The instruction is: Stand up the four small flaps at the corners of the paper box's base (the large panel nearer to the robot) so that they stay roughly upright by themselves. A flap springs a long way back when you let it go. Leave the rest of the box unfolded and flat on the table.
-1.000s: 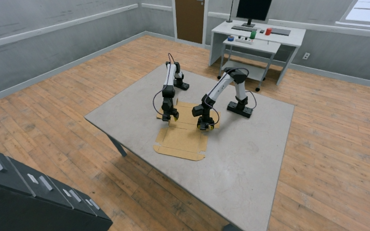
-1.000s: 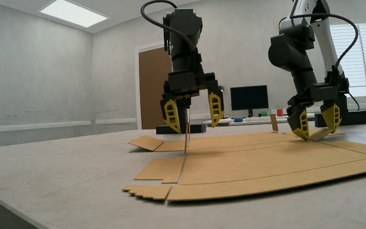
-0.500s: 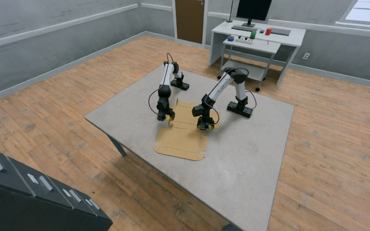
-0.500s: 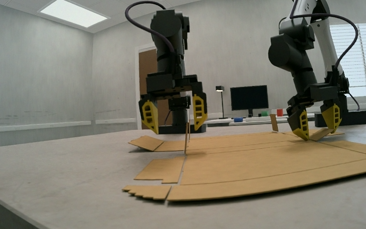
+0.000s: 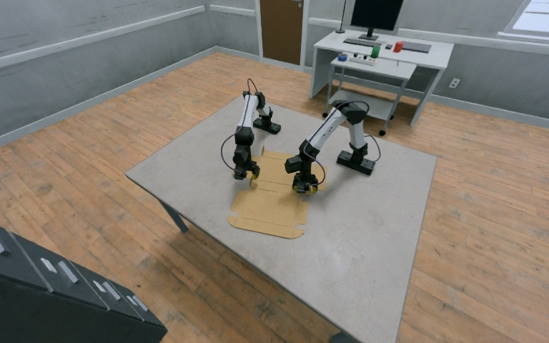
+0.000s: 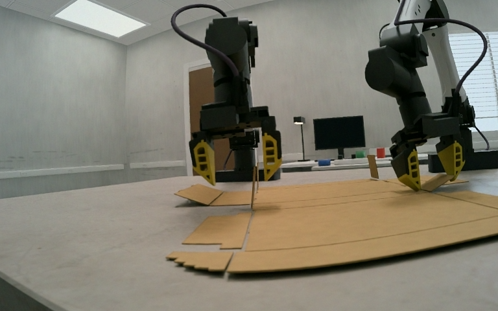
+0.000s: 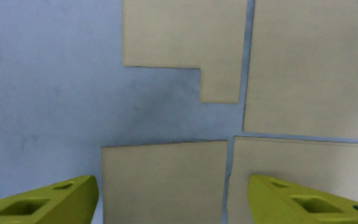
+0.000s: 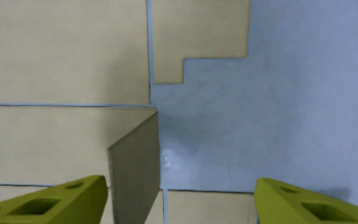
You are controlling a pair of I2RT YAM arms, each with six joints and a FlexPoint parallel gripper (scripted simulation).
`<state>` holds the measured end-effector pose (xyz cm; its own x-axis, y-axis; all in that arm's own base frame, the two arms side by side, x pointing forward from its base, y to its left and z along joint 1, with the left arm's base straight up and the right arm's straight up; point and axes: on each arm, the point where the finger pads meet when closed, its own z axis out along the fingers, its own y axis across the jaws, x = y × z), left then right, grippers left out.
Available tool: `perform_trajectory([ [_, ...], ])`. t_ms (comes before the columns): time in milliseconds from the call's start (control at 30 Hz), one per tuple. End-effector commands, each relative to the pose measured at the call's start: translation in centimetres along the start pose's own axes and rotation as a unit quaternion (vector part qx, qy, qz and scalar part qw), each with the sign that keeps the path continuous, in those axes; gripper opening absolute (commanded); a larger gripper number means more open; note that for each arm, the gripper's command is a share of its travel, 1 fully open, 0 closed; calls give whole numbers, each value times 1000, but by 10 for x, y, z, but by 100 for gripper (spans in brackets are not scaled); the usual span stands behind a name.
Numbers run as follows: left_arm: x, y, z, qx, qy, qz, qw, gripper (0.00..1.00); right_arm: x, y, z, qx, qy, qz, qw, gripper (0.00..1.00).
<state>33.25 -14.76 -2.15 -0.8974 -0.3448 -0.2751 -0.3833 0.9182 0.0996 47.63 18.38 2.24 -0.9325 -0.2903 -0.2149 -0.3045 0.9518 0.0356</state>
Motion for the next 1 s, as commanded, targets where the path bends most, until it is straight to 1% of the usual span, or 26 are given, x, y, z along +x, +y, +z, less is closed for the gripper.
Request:
perform_trajectory([
  [0,12,6,7,-20,18,12,1000,77,-15,-3,-20,6,-44,-5,999,77],
  [67,12,6,7,-20,18,12,1000,77,-14,-3,-12,7,-44,-6,999,77],
  [100,12,6,7,-20,18,12,1000,77,-11,-3,-2,8,-38,-7,999,77],
  [133,12,6,7,-20,18,12,1000,77,-1,-4,21,9,-17,-7,1000,77],
  [167,12,6,7,-20,18,12,1000,77,3,-4,32,10,-9,-7,1000,77],
  [233,12,6,7,-20,18,12,1000,77,4,-3,37,11,-9,-8,1000,77],
  [267,12,6,7,-20,18,12,1000,77,-6,-2,30,10,-26,-9,1000,77],
  [300,12,6,7,-20,18,12,1000,77,-19,-1,1,8,-58,-9,998,77],
  [333,12,6,7,-20,18,12,1000,77,-23,0,-1,8,-63,-9,998,77],
  [567,12,6,7,-20,18,12,1000,77,-20,1,7,11,-56,-11,998,77],
  [767,12,6,7,-20,18,12,1000,77,-9,1,32,29,-32,-11,999,77],
  [867,12,6,7,-20,18,12,1000,77,-12,0,24,30,-40,-11,999,77],
  [967,12,6,7,-20,18,12,1000,77,-13,0,23,31,-41,-8,999,77],
])
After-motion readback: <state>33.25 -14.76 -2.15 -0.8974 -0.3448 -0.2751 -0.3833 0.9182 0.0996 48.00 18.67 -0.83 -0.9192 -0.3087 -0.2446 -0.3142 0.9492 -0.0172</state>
